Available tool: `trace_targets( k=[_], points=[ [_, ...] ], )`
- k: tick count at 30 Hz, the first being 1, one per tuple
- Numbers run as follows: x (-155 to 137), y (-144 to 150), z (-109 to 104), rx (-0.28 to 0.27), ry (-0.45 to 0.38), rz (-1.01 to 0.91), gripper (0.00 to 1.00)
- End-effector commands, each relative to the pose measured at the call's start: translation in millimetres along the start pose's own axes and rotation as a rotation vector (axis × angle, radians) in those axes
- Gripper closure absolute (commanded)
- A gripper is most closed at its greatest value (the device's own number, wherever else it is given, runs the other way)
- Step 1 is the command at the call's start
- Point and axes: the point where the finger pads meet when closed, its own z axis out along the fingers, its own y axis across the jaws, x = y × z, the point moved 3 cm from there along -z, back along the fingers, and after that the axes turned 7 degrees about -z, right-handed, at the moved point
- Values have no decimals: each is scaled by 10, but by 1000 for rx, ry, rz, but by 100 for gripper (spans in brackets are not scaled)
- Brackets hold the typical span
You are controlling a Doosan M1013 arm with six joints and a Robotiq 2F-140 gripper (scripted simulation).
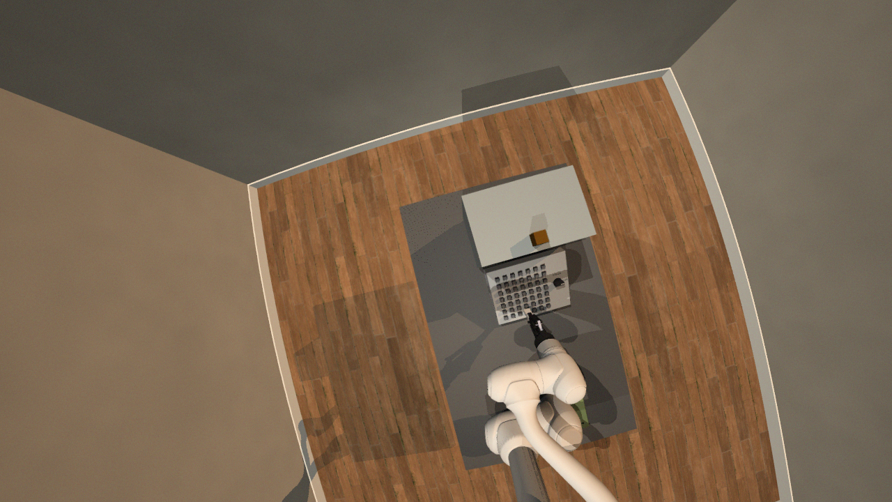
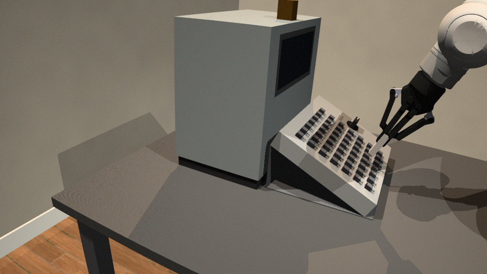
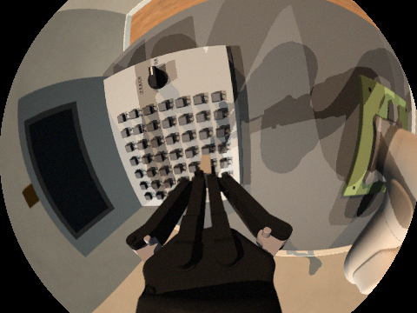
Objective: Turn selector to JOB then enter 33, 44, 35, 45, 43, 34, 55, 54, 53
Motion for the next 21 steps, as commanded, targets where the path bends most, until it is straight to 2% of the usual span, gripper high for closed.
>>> trace_targets(
  k=[1,13,21],
  points=[
    [-175,-19,-12,0,-6,-34,100],
    [-247,-25,2,0,-6,-34,100],
    [-247,-25,116,0,-6,-34,100]
  ],
)
